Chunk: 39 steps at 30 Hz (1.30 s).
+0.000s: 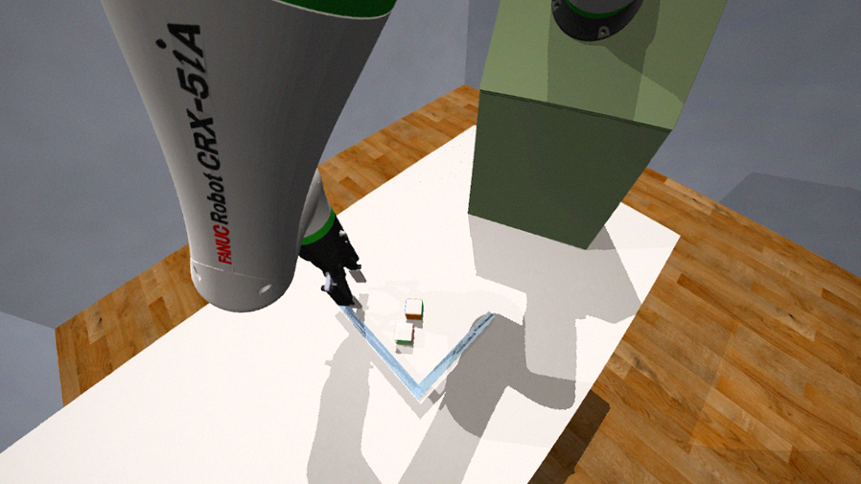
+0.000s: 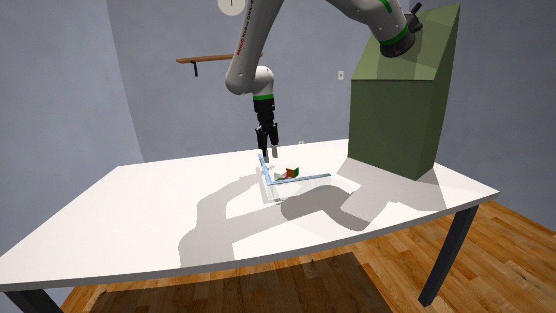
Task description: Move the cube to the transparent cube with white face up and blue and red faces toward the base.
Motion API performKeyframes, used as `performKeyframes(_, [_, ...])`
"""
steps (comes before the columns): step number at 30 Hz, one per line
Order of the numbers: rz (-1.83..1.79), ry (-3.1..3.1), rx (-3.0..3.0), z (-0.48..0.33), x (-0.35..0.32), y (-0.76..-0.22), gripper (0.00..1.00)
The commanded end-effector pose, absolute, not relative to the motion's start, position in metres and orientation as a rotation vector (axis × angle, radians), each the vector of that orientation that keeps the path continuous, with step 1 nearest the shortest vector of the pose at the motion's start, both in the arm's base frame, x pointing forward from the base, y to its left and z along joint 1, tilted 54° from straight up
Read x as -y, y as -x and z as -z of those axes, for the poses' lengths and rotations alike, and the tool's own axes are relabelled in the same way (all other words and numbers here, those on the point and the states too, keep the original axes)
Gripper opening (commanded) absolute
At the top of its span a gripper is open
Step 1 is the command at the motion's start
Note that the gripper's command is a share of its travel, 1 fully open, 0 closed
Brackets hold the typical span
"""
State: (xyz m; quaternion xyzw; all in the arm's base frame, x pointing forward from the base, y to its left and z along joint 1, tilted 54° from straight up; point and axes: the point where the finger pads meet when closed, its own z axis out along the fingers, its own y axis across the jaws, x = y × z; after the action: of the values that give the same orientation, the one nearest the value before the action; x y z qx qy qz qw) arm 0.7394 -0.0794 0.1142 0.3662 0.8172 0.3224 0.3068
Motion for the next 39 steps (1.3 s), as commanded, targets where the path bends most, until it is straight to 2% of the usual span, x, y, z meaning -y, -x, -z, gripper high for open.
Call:
performKeyframes(1, [-0.833,-0.975,-2.113,-0.133,0.099,-0.751,0.41])
performKeyframes(22, [-0.833,-0.975,-2.113,-0.132,0.093,-0.748,0.41])
performKeyframes(39, [-0.833,-0.975,-2.113,-0.127,0.025,-0.709,0.41])
